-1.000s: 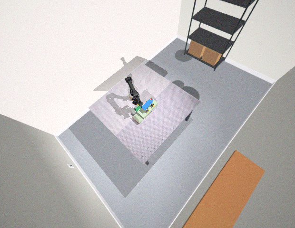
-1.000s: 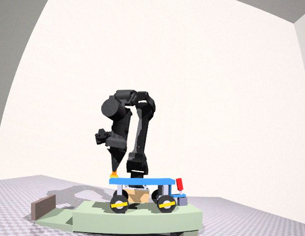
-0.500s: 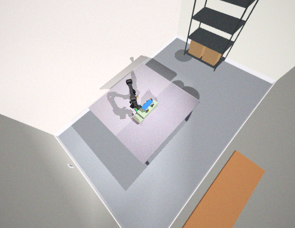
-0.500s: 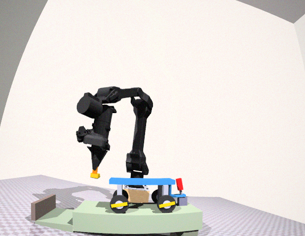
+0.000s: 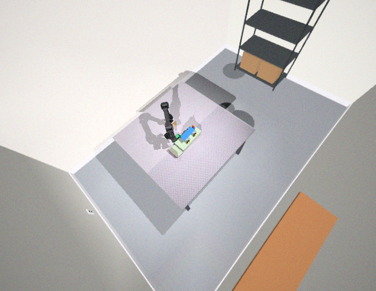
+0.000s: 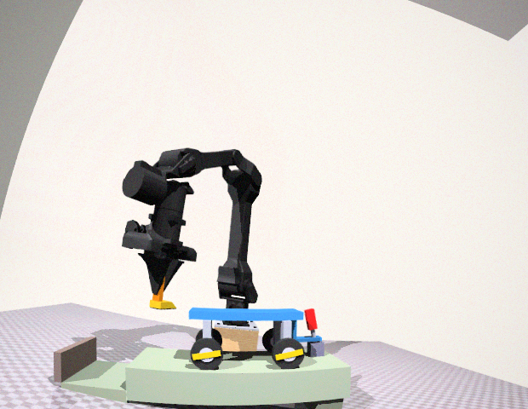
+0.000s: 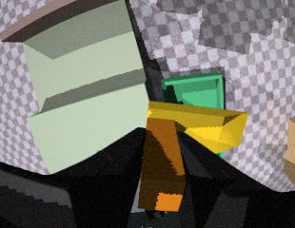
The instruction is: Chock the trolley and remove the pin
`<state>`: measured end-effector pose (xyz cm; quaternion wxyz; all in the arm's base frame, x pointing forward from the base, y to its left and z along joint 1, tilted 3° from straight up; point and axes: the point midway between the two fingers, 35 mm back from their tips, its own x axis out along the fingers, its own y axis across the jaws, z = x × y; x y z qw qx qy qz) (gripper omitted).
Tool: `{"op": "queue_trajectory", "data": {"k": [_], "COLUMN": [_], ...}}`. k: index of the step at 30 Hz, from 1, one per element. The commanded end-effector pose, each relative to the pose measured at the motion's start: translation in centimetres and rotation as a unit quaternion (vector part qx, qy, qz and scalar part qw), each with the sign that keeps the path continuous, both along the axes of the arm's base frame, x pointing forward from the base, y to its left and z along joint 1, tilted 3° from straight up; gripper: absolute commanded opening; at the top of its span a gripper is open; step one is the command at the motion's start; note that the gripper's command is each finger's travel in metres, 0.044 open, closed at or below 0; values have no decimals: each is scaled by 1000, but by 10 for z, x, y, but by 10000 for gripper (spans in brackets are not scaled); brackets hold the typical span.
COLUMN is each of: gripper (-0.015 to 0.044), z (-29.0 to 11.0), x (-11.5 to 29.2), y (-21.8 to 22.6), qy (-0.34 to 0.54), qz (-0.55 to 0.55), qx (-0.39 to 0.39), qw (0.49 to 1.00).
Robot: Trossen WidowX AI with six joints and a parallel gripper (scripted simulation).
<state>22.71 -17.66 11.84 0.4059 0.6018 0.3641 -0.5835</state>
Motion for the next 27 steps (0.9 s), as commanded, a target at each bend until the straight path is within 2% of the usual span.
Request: {"op": "queue_trajectory", "data": {"k": [1, 14, 27], "gripper": [0, 0, 0], "z": [-2, -2, -2], "x": [1, 1, 1], "y": [-1, -2, -4], "qy": [1, 0, 5], "qz": [-70, -296, -510], "qx": [14, 42, 67], "qw": [997, 954, 858]}}
